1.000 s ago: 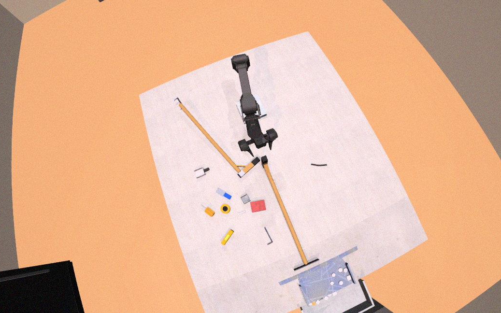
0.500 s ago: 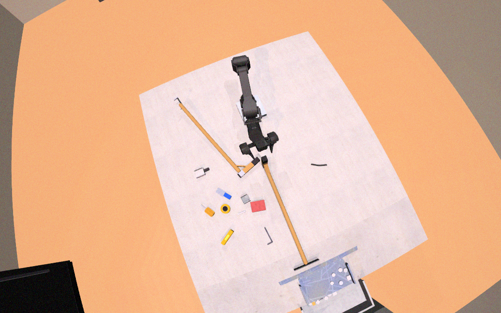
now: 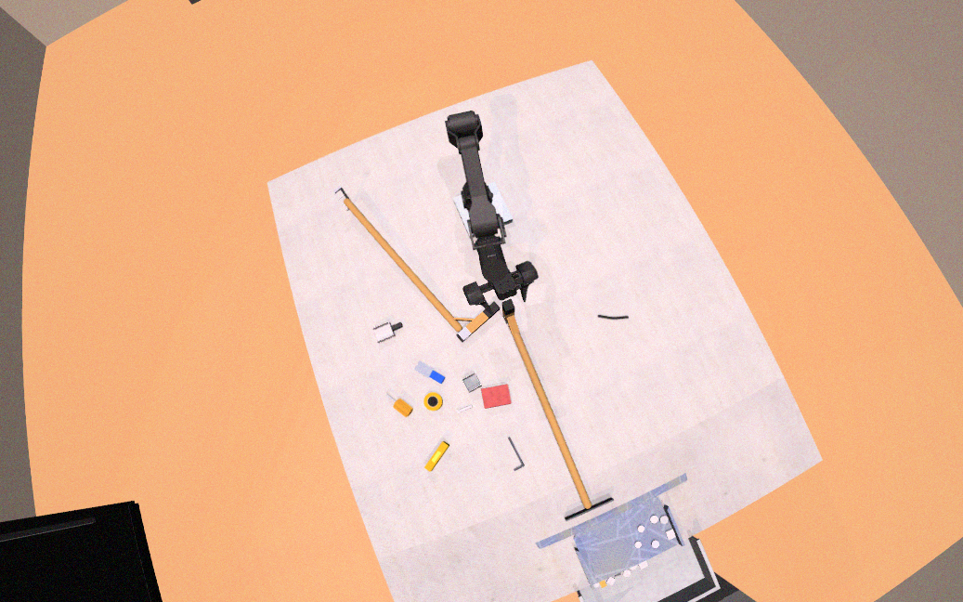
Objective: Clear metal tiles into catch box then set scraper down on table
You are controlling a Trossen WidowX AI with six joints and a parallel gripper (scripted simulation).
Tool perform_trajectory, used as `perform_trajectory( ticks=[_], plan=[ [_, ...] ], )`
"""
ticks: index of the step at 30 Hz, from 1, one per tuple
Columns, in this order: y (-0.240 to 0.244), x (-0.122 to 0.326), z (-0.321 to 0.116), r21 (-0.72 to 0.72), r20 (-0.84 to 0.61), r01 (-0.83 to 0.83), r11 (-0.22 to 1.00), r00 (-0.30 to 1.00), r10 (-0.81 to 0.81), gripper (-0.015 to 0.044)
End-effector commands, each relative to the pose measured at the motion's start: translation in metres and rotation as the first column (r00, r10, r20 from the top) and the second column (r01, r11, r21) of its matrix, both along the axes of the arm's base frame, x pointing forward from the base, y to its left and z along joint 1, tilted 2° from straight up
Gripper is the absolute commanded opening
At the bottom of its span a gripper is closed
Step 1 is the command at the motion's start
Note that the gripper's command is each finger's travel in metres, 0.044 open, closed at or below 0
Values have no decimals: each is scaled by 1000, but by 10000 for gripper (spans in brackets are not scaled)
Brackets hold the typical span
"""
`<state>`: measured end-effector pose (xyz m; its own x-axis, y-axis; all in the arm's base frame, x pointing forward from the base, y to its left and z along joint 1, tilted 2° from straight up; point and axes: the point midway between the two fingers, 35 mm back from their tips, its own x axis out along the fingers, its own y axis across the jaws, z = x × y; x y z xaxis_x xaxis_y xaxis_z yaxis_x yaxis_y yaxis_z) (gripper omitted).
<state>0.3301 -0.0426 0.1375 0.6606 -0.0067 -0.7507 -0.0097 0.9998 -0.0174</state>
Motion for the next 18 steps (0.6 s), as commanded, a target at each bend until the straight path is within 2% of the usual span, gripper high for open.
perform_trajectory(
  ticks=[1, 18],
  plan=[
    [0, 4, -8, 1, -10, 5, 1000, 1000, -5, 440],
    [0, 20, -31, 1, -9, 5, 1000, 1000, -5, 440]
  ],
)
